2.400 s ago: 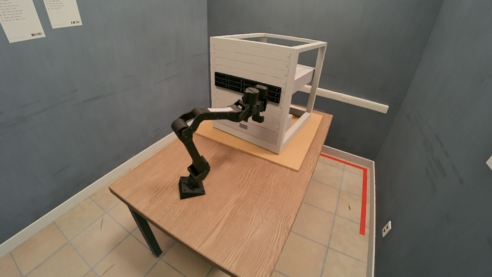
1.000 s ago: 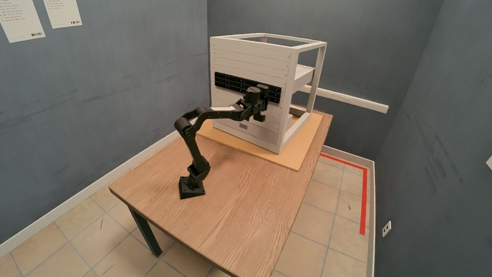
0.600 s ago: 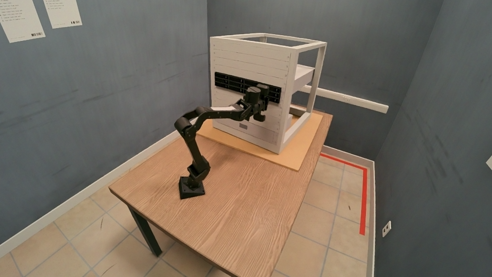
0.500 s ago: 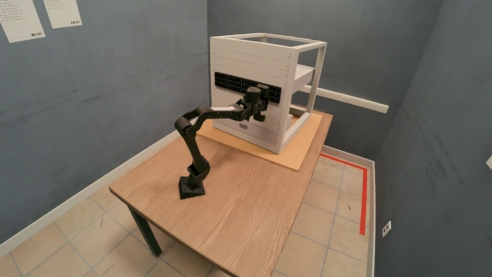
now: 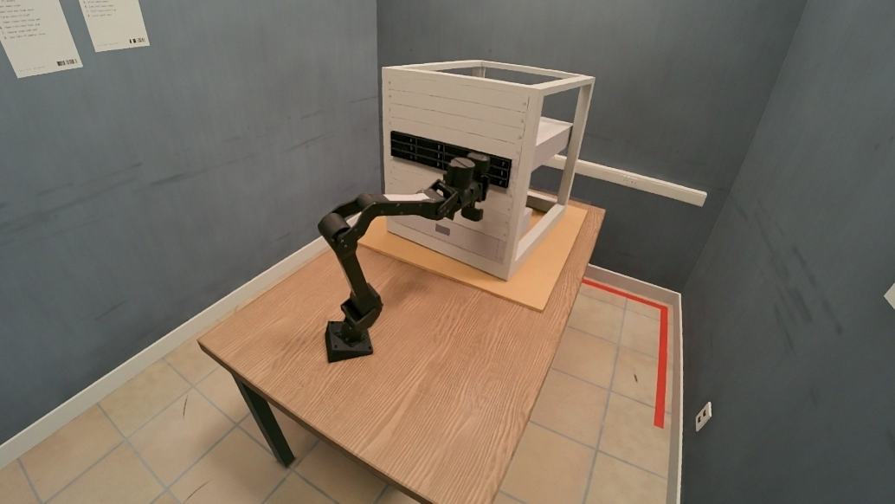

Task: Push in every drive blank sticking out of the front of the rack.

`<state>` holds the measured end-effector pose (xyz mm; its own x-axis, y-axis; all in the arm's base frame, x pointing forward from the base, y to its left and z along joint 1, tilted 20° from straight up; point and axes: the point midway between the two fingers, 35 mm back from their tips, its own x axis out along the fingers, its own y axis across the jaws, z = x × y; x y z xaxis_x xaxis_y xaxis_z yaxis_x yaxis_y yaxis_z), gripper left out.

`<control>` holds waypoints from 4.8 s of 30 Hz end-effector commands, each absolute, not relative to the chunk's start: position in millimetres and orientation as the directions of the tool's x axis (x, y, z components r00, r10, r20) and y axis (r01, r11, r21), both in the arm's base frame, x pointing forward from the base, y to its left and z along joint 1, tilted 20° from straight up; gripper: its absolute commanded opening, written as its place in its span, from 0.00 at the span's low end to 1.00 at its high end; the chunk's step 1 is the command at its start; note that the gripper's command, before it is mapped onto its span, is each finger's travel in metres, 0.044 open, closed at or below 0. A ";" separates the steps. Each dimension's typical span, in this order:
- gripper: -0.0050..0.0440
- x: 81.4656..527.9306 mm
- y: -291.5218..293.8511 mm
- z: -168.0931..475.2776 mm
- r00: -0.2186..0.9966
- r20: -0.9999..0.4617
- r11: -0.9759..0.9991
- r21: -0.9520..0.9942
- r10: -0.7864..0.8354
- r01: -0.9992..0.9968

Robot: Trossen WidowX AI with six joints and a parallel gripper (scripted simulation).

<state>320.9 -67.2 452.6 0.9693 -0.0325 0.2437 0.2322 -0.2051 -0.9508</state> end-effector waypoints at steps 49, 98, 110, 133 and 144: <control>0.00 321.4 -65.9 465.2 0.962 0.270 -0.216 -0.942 -0.033 0.257; 0.00 327.1 -66.1 466.9 0.962 0.270 -0.216 -0.942 -0.033 0.257; 0.00 327.1 -66.1 466.9 0.962 0.270 -0.216 -0.942 -0.033 0.257; 0.00 284.7 -64.7 454.8 0.962 0.270 -0.216 -0.942 -0.033 0.257; 0.00 269.4 -64.2 450.4 0.962 0.270 -0.216 -0.942 -0.033 0.257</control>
